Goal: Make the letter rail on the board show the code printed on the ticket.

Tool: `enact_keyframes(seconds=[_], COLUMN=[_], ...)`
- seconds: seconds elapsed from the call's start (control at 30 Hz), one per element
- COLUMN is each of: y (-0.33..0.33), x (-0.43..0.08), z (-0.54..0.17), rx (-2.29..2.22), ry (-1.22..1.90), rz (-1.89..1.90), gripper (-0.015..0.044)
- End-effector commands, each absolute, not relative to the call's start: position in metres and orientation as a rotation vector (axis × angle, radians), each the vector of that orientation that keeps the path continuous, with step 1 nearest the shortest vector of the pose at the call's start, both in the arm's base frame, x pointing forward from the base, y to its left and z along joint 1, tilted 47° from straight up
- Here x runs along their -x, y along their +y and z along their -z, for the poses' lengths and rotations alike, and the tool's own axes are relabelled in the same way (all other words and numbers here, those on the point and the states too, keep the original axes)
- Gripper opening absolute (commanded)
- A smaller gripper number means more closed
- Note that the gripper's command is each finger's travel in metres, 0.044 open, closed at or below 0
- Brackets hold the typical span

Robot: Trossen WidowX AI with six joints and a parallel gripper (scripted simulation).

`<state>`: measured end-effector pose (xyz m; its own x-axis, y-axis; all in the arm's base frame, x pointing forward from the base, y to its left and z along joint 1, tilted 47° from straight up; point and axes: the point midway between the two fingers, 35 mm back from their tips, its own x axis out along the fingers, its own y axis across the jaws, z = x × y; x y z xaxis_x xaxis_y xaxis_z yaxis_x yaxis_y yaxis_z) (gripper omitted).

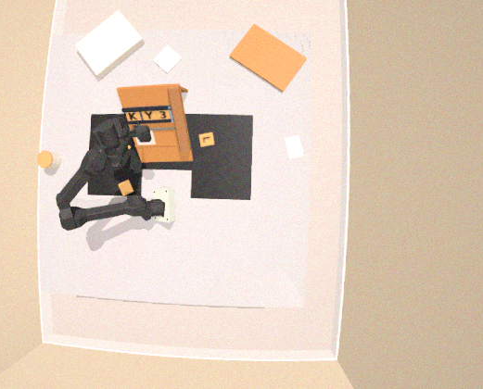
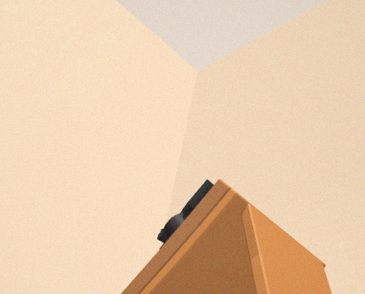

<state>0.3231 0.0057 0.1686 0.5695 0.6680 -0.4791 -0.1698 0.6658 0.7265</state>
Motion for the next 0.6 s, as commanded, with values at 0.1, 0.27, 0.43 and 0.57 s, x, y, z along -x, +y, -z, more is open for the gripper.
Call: enact_keyframes(seconds=[0.1, 0.27, 0.43, 0.57], y=[0.0058, 0.0056, 0.0056, 0.0056], x=[-0.3237, -0.3233, -0.3233, -0.3233], z=[-0.1727, -0.1705, -0.1705, -0.1705], rx=[-0.676, -0.681, -0.681, -0.681], ry=[0.82, 0.825, 0.825, 0.825], rz=[-0.544, -0.539, -0.539, -0.539], gripper=[0.0295, 0.0242, 0.0111, 0.0006])
